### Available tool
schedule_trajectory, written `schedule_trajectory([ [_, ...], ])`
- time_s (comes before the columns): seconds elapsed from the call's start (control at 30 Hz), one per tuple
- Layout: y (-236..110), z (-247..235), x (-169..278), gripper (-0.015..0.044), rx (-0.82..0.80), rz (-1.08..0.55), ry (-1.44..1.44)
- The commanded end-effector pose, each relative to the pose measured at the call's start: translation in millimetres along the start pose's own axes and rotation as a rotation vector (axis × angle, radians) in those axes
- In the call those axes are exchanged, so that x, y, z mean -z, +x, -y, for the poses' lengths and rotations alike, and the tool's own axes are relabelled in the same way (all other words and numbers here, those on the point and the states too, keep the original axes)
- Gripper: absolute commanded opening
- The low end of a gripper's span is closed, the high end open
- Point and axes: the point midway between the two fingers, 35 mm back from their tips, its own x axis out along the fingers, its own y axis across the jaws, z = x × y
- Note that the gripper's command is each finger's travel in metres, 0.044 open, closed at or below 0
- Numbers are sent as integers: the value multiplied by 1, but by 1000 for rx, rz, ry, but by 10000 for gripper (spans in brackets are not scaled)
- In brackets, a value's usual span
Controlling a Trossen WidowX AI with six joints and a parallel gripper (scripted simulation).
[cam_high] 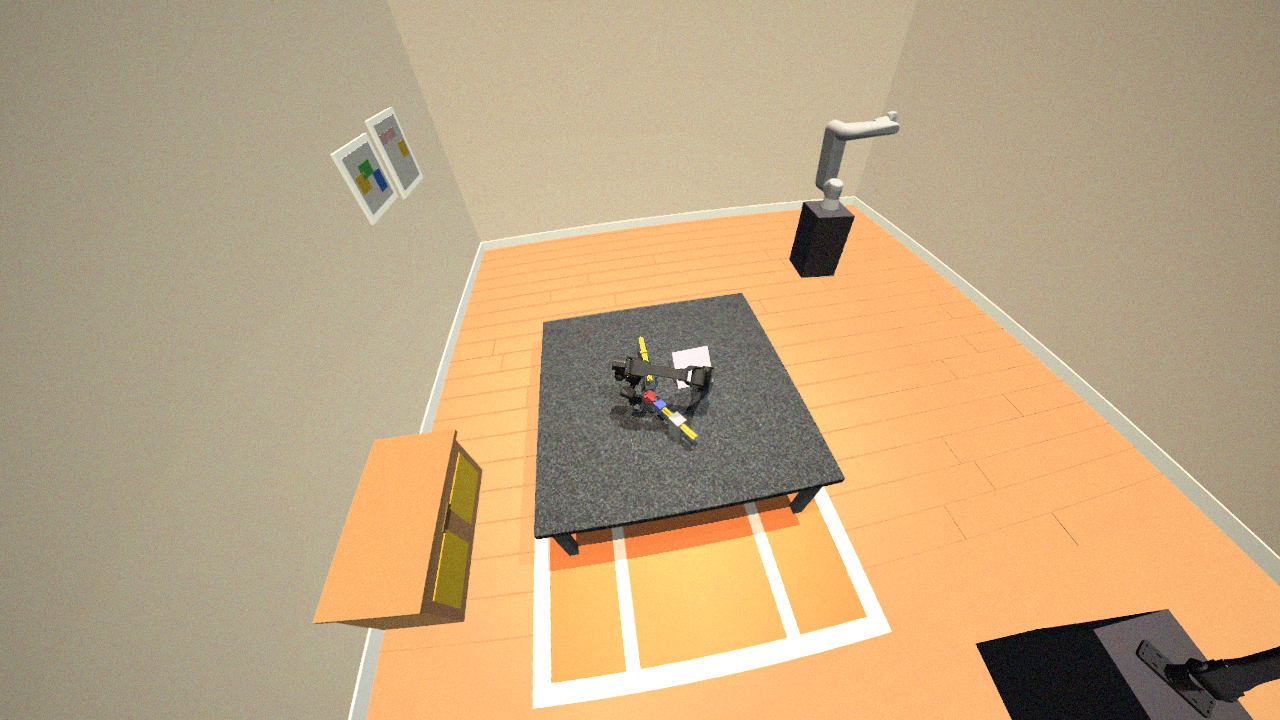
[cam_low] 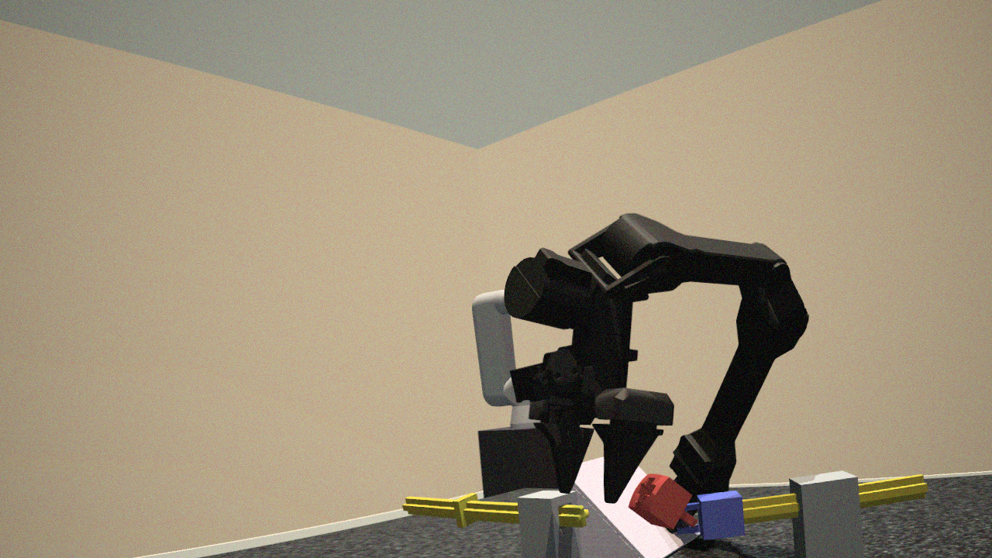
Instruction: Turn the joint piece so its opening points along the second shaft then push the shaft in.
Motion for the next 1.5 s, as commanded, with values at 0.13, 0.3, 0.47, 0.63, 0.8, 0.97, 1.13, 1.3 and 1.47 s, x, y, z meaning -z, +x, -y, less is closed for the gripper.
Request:
schedule_trajectory([
  [0.13,18,0,7,440,-5,-2,4],
  [0.3,14,-1,23,440,-5,-3,4],
  [0.47,10,-1,42,440,-5,-4,5],
  [0.63,6,0,61,440,-5,-5,6],
  [0.8,4,1,74,440,-4,-6,6],
  [0.97,7,1,74,440,-4,-5,6],
  [1.13,15,0,74,440,-4,-5,6],
  [1.3,23,0,74,440,-5,-5,6],
  [1.47,31,0,75,440,-6,-5,6],
])
